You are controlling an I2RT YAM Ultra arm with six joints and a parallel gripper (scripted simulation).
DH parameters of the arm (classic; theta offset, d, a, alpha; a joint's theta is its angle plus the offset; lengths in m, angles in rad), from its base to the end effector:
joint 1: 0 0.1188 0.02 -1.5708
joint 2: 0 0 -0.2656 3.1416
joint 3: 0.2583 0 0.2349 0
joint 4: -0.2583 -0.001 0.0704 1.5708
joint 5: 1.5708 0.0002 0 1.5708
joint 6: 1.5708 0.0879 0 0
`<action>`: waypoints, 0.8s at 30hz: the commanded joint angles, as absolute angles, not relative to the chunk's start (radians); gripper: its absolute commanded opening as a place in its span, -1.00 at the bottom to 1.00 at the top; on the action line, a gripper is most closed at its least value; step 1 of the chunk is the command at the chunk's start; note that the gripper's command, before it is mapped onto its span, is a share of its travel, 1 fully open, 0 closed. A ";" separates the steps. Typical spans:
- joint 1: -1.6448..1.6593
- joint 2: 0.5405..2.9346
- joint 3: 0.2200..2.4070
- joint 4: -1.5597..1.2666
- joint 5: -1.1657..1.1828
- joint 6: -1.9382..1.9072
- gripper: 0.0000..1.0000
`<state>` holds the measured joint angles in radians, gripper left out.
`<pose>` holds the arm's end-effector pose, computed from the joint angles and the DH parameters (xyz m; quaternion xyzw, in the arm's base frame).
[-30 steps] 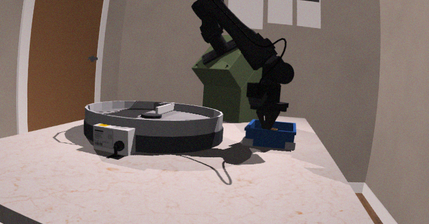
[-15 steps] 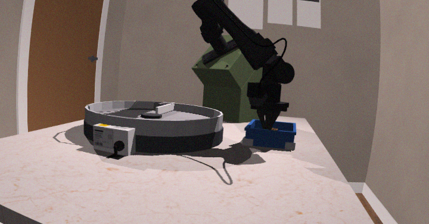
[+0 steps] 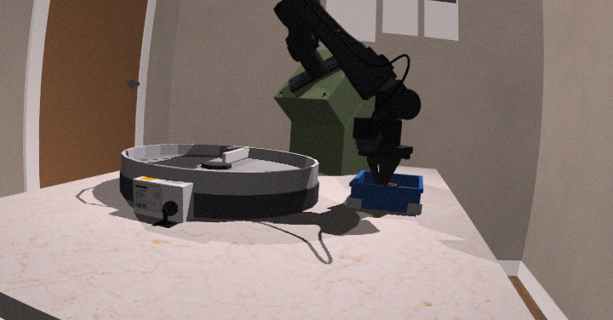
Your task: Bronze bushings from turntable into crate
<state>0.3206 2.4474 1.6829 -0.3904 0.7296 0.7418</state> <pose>0.4778 0.0980 0.0504 0.2631 0.8785 -0.2033 0.3431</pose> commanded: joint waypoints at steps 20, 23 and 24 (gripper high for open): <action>0.355 2.436 1.719 -0.393 0.736 0.743 -1.00; 0.355 2.436 1.719 -0.393 0.736 0.743 -1.00; 0.355 2.436 1.719 -0.393 0.736 0.743 -1.00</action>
